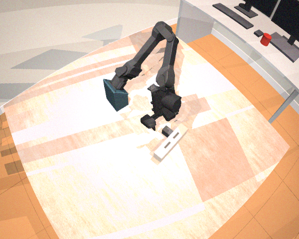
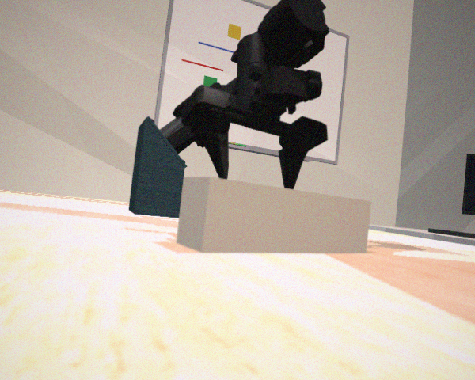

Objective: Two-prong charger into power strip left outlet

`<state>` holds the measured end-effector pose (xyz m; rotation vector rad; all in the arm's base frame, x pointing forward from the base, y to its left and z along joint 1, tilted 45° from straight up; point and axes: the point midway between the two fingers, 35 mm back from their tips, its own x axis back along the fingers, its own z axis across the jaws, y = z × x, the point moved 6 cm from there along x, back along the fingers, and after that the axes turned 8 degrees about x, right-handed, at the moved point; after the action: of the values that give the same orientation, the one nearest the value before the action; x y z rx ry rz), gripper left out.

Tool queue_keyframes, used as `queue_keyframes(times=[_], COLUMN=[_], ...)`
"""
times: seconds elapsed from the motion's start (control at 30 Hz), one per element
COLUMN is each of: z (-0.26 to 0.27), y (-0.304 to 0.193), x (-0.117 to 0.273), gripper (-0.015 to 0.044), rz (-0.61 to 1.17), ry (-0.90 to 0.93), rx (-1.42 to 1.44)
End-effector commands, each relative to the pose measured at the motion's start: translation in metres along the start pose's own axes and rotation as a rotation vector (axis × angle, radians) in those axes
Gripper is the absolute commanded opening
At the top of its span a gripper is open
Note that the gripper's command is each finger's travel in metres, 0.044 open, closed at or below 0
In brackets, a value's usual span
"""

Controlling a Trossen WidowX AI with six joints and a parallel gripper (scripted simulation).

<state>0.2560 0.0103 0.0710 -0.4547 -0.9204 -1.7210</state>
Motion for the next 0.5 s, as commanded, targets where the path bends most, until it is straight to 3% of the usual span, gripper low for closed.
queue_keyframes(times=[0.0,0.47], z=[0.0017,0.0020], y=[-0.0038,-0.0046], x=[0.0276,0.0317], gripper=[0.0440,0.0440], rz=[-0.223,-0.258], ry=[-0.034,-0.037], rx=[-0.084,-0.096])
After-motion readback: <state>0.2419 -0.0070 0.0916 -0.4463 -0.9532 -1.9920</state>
